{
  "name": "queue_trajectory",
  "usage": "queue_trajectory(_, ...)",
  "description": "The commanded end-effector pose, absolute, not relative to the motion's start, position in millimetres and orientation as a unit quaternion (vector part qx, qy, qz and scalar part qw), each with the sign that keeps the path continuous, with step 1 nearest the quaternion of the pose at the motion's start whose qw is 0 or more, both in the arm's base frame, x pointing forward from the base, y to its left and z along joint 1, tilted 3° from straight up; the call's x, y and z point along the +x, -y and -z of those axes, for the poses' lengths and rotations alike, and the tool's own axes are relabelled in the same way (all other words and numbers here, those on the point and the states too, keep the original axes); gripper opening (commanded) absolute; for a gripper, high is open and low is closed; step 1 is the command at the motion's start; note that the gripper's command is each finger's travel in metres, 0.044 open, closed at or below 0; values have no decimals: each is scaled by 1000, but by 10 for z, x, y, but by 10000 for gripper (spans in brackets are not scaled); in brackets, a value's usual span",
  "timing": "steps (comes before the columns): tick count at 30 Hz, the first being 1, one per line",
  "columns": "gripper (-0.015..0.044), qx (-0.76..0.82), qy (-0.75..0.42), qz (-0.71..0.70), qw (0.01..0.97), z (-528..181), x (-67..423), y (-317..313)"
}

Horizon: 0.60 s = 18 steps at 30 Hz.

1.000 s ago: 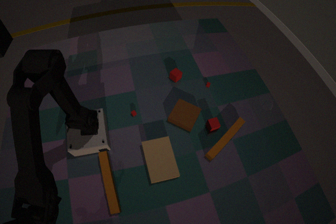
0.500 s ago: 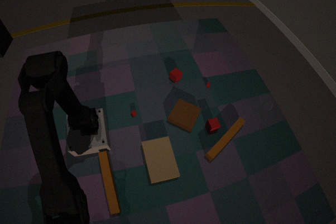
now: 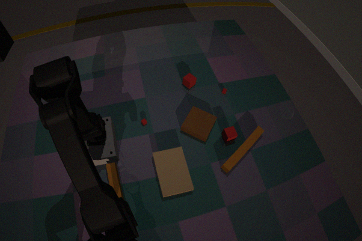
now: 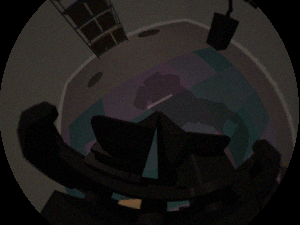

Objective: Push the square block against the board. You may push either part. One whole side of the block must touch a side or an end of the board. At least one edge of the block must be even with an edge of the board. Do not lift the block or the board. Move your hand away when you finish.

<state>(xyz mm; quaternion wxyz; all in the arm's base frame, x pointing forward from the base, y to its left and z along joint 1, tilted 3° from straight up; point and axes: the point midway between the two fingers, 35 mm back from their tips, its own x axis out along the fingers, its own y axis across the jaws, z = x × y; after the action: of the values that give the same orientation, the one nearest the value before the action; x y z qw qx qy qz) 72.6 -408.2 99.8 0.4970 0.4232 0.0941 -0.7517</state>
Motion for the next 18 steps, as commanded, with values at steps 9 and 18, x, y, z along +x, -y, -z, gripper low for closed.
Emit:
queue_trajectory(9,0,381,-215,678,591,-942,1548,3871)
queue_trajectory(18,0,354,-284,611,648,-928,2140,3573)
